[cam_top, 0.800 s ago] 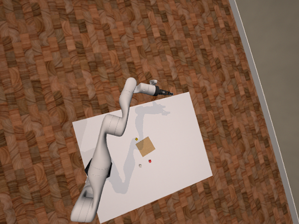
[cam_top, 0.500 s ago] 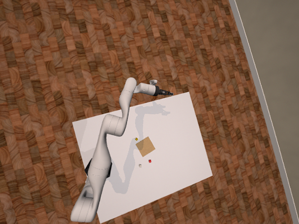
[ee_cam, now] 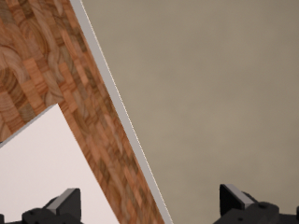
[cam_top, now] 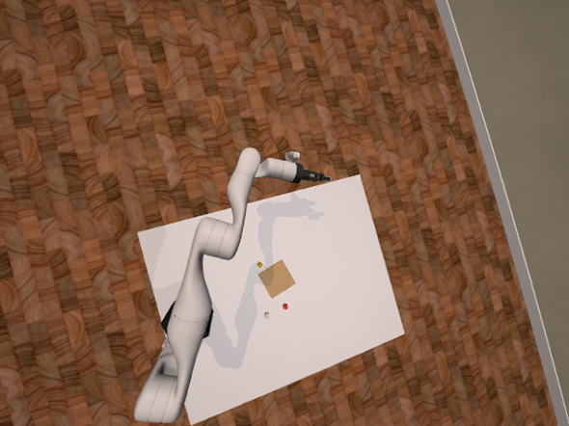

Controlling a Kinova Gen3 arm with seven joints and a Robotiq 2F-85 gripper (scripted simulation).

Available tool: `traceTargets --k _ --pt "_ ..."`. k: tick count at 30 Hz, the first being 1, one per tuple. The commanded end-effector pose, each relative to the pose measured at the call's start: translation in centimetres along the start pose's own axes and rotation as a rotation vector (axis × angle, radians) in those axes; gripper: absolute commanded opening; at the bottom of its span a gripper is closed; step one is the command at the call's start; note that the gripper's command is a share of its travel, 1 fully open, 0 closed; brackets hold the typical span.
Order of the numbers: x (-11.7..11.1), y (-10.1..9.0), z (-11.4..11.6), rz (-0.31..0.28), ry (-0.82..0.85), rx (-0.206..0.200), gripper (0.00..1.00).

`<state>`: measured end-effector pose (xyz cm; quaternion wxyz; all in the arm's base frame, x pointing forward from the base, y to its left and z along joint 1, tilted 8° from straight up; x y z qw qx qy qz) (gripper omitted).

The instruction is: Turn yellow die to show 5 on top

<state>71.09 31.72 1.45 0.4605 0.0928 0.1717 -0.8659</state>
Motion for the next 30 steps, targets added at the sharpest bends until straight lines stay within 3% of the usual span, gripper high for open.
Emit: traceTargets --k 1,8,10,16,17,22,24,27,30 --pt "0.0 0.6 0.6 0.002 -0.002 0.003 1.0" --pt "0.5 4.4 3.1 0.026 -0.046 0.0 1.0" --pt "0.5 4.4 3.1 0.026 -0.046 0.0 1.0" --pt "2.6 10.3 6.8 0.054 -0.128 -0.02 1.0" --pt "2.6 10.3 6.8 0.054 -0.128 -0.02 1.0" --pt "5.8 14.9 9.8 0.067 -0.208 -0.057 1.0" --pt "6.9 16.0 10.5 0.068 -0.231 -0.071 1.0" --pt "6.9 16.0 10.5 0.068 -0.231 -0.071 1.0" --pt "11.0 19.1 12.8 0.066 -0.303 -0.124 1.0"
Point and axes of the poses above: the point where the finger pads meet when closed, its own y axis out along the fingers, its own z axis across the jaws, x = y × z, the point moved 2 cm from there along -y, back along the fingers, and after that the axes turned 13 degrees about y, right-handed, at the moved point
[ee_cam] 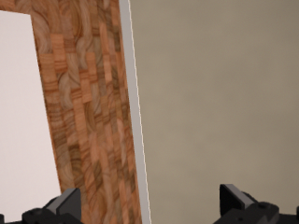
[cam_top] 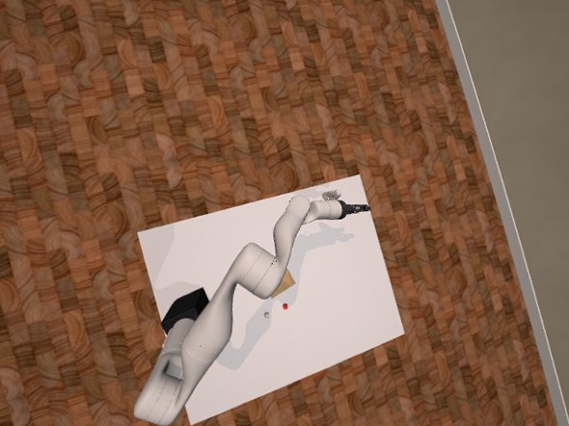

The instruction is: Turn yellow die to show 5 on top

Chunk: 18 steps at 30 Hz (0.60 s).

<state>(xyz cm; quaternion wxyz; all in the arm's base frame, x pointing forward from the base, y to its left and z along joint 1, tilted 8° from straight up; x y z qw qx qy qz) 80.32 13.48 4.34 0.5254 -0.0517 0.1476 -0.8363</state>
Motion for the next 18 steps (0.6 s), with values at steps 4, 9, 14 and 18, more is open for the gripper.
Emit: traceTargets --k 4,9,14,18 --pt "8.0 3.3 2.8 -0.03 -0.057 -0.064 1.0" --pt "8.0 3.3 2.8 -0.03 -0.057 -0.064 1.0" --pt "8.0 3.3 2.8 -0.03 -0.057 -0.064 1.0" --pt "10.1 3.7 3.0 -0.032 -0.08 -0.092 1.0"
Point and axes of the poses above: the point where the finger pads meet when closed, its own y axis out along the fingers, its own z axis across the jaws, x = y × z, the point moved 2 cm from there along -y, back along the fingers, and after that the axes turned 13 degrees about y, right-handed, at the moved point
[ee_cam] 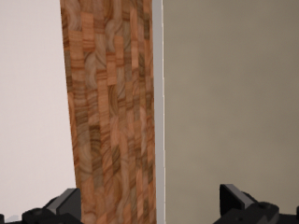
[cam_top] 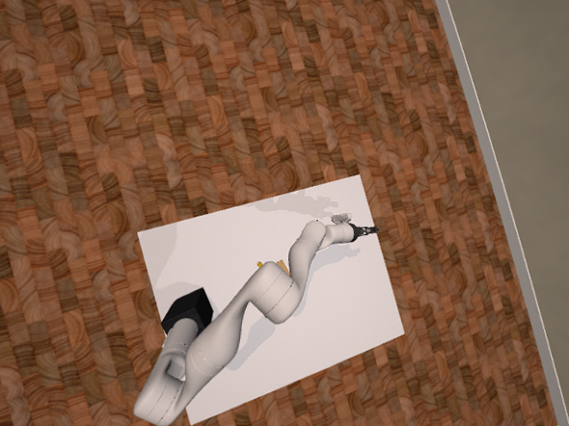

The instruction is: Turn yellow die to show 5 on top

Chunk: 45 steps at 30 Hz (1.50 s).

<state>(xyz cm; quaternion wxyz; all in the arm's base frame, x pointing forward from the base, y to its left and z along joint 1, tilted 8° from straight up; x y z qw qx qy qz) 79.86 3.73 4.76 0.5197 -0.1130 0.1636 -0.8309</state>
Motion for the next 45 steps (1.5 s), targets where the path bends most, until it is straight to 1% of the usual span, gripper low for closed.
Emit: traceTargets --k 1,5,6,14,15,23,24,32,33,41,42,45 --pt "1.2 0.3 0.7 -0.012 0.005 0.001 1.0" --pt "1.2 0.3 0.7 -0.012 0.005 0.001 1.0" --pt "3.4 0.7 0.6 -0.015 -0.017 -0.03 1.0" --pt "3.4 0.7 0.6 -0.015 -0.017 -0.03 1.0" --pt "5.7 0.9 0.4 -0.018 -0.039 -0.063 1.0" --pt "5.7 0.9 0.4 -0.018 -0.039 -0.063 1.0" --pt "8.0 1.1 0.1 -0.022 -0.06 -0.098 1.0" --pt "8.0 1.1 0.1 -0.022 -0.06 -0.098 1.0" --pt "10.3 1.0 -0.3 -0.027 -0.079 -0.135 1.0" --pt "10.3 1.0 -0.3 -0.027 -0.079 -0.135 1.0" --pt "12.7 0.9 -0.8 -0.031 -0.097 -0.175 1.0" --pt "12.7 0.9 -0.8 -0.031 -0.097 -0.175 1.0"
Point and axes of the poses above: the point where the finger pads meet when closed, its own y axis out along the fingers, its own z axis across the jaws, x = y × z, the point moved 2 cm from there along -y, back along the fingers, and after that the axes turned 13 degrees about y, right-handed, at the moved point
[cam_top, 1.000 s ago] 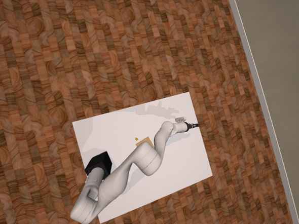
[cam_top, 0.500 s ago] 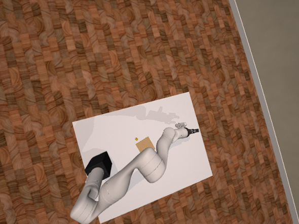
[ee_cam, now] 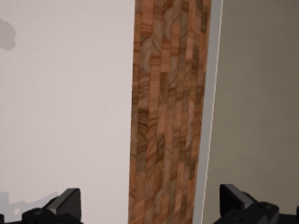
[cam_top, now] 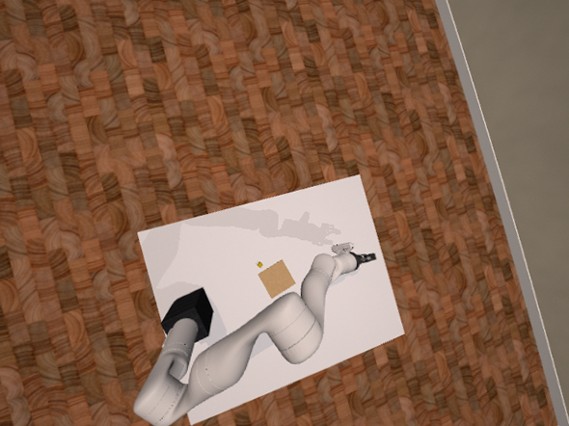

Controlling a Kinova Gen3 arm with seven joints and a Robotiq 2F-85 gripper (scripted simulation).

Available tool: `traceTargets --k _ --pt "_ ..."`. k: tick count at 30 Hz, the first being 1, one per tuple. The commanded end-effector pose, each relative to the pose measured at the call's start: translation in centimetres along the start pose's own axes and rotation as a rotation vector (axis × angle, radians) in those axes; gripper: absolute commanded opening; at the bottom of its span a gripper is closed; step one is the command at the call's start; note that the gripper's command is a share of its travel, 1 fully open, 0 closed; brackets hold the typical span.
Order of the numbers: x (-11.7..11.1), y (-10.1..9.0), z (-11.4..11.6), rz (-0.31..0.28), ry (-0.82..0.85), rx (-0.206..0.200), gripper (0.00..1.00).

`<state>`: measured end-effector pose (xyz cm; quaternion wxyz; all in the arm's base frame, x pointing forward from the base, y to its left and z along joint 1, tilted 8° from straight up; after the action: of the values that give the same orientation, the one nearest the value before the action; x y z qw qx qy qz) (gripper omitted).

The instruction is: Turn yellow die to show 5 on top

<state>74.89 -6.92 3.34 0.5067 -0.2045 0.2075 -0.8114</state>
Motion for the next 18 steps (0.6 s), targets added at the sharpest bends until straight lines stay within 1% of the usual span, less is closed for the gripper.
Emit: traceTargets --k 1,5,6,14,15,18 --pt "1.1 0.0 0.6 -0.009 0.011 0.002 1.0" --pt "1.1 0.0 0.6 -0.009 0.011 0.002 1.0" --pt "3.4 -0.2 -0.3 -0.013 -0.006 -0.039 1.0" --pt "3.4 -0.2 -0.3 -0.013 -0.006 -0.039 1.0" --pt "5.7 -0.5 -1.3 -0.018 -0.021 -0.081 1.0" --pt "5.7 -0.5 -1.3 -0.018 -0.021 -0.081 1.0"
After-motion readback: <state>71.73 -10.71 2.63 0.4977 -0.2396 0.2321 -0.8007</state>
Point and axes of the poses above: the point where the finger pads meet when closed, its own y axis out along the fingers, its own z axis across the jaws, x = y × z, the point moved 2 cm from there along -y, back along the fingers, and after that the axes turned 13 degrees about y, right-handed, at the moved point
